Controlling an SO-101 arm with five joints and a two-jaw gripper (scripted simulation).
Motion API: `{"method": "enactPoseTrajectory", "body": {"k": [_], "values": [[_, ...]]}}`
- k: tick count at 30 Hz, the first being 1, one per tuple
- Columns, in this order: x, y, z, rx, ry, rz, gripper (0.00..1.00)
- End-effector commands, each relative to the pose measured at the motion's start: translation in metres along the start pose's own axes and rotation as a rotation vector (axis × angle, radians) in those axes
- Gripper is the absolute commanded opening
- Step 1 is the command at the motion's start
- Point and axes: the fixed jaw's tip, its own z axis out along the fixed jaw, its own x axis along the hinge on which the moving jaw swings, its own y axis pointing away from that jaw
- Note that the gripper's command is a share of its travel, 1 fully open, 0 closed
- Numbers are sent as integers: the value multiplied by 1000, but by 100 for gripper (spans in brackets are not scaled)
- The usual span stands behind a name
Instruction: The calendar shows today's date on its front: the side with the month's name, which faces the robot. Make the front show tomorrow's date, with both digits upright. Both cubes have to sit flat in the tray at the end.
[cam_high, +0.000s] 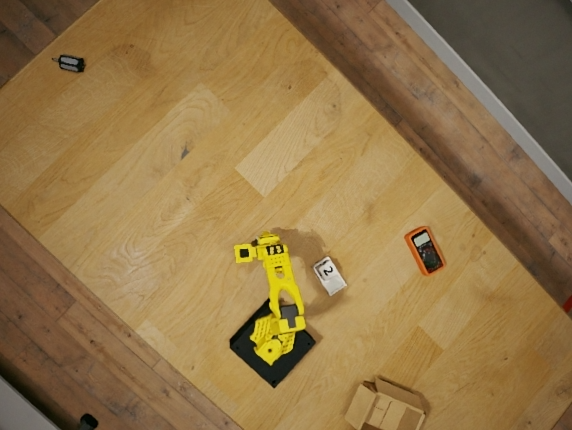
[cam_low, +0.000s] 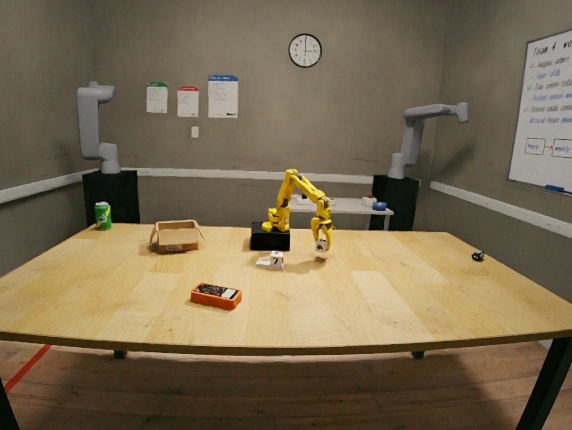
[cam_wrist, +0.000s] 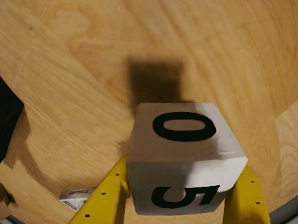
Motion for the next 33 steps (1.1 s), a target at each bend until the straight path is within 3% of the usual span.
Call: {"method": "enactPoseTrajectory", "body": {"k": [1, 33], "values": [[-2, 3, 3, -17, -1, -4, 0], [-2, 4, 15, -17, -1, -4, 0]]}}
